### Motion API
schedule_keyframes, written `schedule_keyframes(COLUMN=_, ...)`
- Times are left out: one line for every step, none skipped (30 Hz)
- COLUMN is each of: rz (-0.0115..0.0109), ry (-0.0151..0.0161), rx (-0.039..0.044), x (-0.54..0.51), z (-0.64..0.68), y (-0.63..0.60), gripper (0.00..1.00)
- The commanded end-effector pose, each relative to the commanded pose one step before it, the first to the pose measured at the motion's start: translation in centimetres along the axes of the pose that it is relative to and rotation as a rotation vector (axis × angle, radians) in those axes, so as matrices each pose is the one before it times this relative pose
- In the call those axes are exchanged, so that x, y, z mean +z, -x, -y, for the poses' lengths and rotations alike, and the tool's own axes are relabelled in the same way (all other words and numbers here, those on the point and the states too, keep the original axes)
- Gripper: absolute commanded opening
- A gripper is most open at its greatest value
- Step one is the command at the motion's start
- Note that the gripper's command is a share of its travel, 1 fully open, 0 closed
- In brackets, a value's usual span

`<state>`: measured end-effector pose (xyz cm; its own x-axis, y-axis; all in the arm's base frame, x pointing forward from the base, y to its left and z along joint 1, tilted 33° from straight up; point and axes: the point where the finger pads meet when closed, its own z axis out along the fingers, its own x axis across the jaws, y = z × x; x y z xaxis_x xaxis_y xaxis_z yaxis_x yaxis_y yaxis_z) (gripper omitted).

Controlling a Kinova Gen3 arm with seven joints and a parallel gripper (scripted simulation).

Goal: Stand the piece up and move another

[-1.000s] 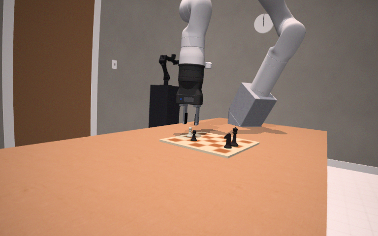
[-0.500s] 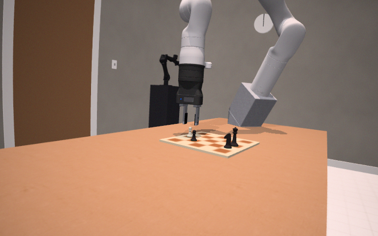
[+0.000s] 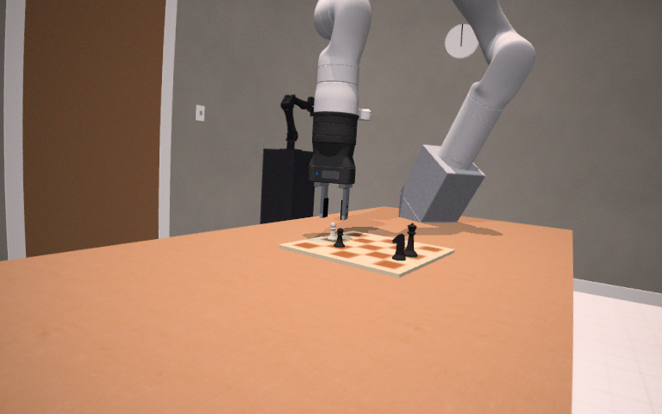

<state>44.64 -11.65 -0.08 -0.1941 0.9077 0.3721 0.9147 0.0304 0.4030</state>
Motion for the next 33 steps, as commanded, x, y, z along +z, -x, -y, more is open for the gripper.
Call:
schedule_keyframes(rz=0.00144, ry=0.00096, rx=0.0001, x=-0.063, z=-0.035, y=0.057, gripper=0.68)
schedule_keyframes(rz=0.0, ry=0.0, rx=0.0, x=0.0, z=0.0, y=0.0, gripper=0.68)
schedule_keyframes(rz=0.0, ry=0.0, rx=0.0, x=0.0, z=0.0, y=0.0, gripper=0.68)
schedule_keyframes(rz=0.0, ry=0.0, rx=0.0, x=0.0, z=0.0, y=0.0, gripper=0.68)
schedule_keyframes(rz=0.0, ry=0.0, rx=0.0, x=0.001, z=0.0, y=0.0, gripper=0.68)
schedule_keyframes(rz=0.0, ry=0.0, rx=0.0, x=0.008, z=0.0, y=0.0, gripper=0.68)
schedule_keyframes(rz=0.0, ry=0.0, rx=0.0, x=0.019, z=0.0, y=0.0, gripper=0.68)
schedule_keyframes(rz=0.0, ry=0.0, rx=0.0, x=0.034, z=0.0, y=0.0, gripper=0.68)
schedule_keyframes(rz=0.0, ry=0.0, rx=0.0, x=0.053, z=0.0, y=0.0, gripper=0.68)
schedule_keyframes(rz=0.0, ry=0.0, rx=0.0, x=0.073, z=0.0, y=0.0, gripper=0.68)
schedule_keyframes(rz=0.0, ry=0.0, rx=0.0, x=0.093, z=0.0, y=0.0, gripper=0.68)
schedule_keyframes(rz=0.0, ry=0.0, rx=0.0, x=0.0, z=0.0, y=0.0, gripper=0.68)
schedule_keyframes(rz=0.0, ry=0.0, rx=0.0, x=0.0, z=0.0, y=0.0, gripper=0.68)
schedule_keyframes(rz=0.0, ry=0.0, rx=0.0, x=0.114, z=0.0, y=0.0, gripper=0.68)
schedule_keyframes(rz=0.0, ry=0.0, rx=0.0, x=0.134, z=0.0, y=0.0, gripper=0.68)
schedule_keyframes(rz=0.0, ry=0.0, rx=0.00001, x=0.153, z=0.0, y=0.0, gripper=0.68)
schedule_keyframes(rz=0.0, ry=0.0, rx=0.0, x=0.169, z=0.0, y=0.0, gripper=0.68)
schedule_keyframes(rz=0.0, ry=0.0, rx=0.0, x=0.183, z=0.0, y=0.0, gripper=0.68)
schedule_keyframes(rz=0.0, ry=0.0, rx=0.0, x=0.194, z=0.0, y=0.0, gripper=0.68)
schedule_keyframes(rz=0.0, ry=-0.00001, rx=-0.00001, x=0.202, z=0.001, y=0.0, gripper=0.68)
schedule_keyframes(rz=0.0, ry=0.00001, rx=0.00001, x=0.207, z=-0.001, y=0.0, gripper=0.68)
schedule_keyframes(rz=0.0, ry=0.0, rx=-0.00001, x=0.207, z=0.0, y=0.0, gripper=0.68)
schedule_keyframes(rz=0.0, ry=0.0, rx=0.0, x=0.205, z=0.0, y=0.0, gripper=0.68)
schedule_keyframes(rz=0.0, ry=0.0, rx=0.0, x=0.198, z=0.0, y=0.0, gripper=0.68)
schedule_keyframes(rz=0.0, ry=0.0, rx=0.0, x=0.188, z=0.0, y=0.0, gripper=0.68)
schedule_keyframes(rz=0.0, ry=0.0, rx=0.00001, x=0.175, z=0.0, y=0.0, gripper=0.68)
schedule_keyframes(rz=0.0, ry=0.0, rx=0.0, x=0.159, z=0.0, y=0.0, gripper=0.68)
schedule_keyframes(rz=0.0, ry=0.0, rx=0.0, x=0.14, z=0.0, y=0.0, gripper=0.68)
schedule_keyframes(rz=0.0, ry=0.0, rx=0.0, x=0.0, z=0.0, y=0.0, gripper=0.68)
schedule_keyframes(rz=0.0, ry=0.0, rx=0.0, x=0.0, z=0.0, y=0.0, gripper=0.68)
schedule_keyframes(rz=0.0, ry=0.0, rx=0.00001, x=0.12, z=0.0, y=0.0, gripper=0.68)
schedule_keyframes(rz=0.0, ry=0.0, rx=0.0, x=0.099, z=0.0, y=0.0, gripper=0.68)
schedule_keyframes(rz=0.0, ry=0.0, rx=0.0, x=0.077, z=0.0, y=0.0, gripper=0.68)
